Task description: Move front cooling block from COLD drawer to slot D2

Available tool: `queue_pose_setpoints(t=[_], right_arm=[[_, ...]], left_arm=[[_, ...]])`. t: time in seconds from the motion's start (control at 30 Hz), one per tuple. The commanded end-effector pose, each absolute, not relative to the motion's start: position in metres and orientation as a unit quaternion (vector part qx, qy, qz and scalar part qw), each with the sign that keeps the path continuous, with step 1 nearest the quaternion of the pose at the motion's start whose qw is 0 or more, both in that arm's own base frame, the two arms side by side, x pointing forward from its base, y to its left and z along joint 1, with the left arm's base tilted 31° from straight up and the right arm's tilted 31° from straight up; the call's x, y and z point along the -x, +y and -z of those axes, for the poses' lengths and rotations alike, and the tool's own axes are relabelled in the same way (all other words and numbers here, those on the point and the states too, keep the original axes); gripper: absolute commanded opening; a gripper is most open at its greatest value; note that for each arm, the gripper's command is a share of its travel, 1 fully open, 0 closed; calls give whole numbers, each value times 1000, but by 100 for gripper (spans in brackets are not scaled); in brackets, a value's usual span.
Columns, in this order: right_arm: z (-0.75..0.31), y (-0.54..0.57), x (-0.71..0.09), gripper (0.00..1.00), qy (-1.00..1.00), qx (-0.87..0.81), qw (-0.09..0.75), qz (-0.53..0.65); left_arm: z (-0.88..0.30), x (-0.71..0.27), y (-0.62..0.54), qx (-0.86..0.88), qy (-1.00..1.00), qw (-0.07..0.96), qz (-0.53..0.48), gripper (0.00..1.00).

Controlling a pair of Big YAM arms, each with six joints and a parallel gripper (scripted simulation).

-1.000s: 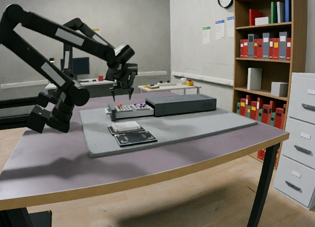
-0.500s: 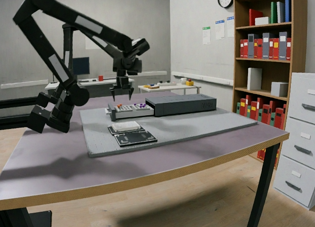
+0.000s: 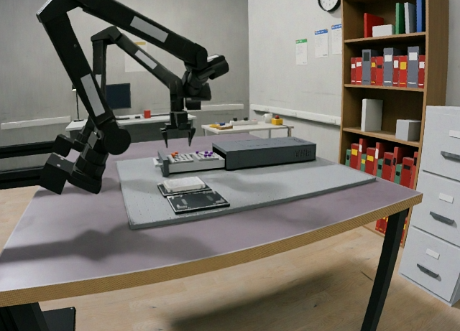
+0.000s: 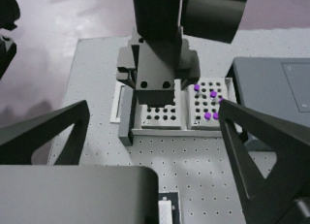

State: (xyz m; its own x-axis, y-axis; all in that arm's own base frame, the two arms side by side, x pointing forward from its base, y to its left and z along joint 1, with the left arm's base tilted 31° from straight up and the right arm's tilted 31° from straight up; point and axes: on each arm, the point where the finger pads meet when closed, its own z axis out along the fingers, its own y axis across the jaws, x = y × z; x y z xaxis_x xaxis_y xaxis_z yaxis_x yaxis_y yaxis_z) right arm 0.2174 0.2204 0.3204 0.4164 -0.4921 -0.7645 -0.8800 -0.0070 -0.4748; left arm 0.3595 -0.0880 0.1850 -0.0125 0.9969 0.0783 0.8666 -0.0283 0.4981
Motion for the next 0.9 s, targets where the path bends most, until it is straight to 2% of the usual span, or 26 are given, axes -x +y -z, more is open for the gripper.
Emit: queue_pose_setpoints(t=[0.0,0.87], right_arm=[[-356,228,-220,100,472,694,512,-183],[-356,228,-220,100,472,694,512,-183]], left_arm=[[-202,-382,-96,-687,670,174,-221,100],[-159,-392,-89,-689,674,160,-215,100]])
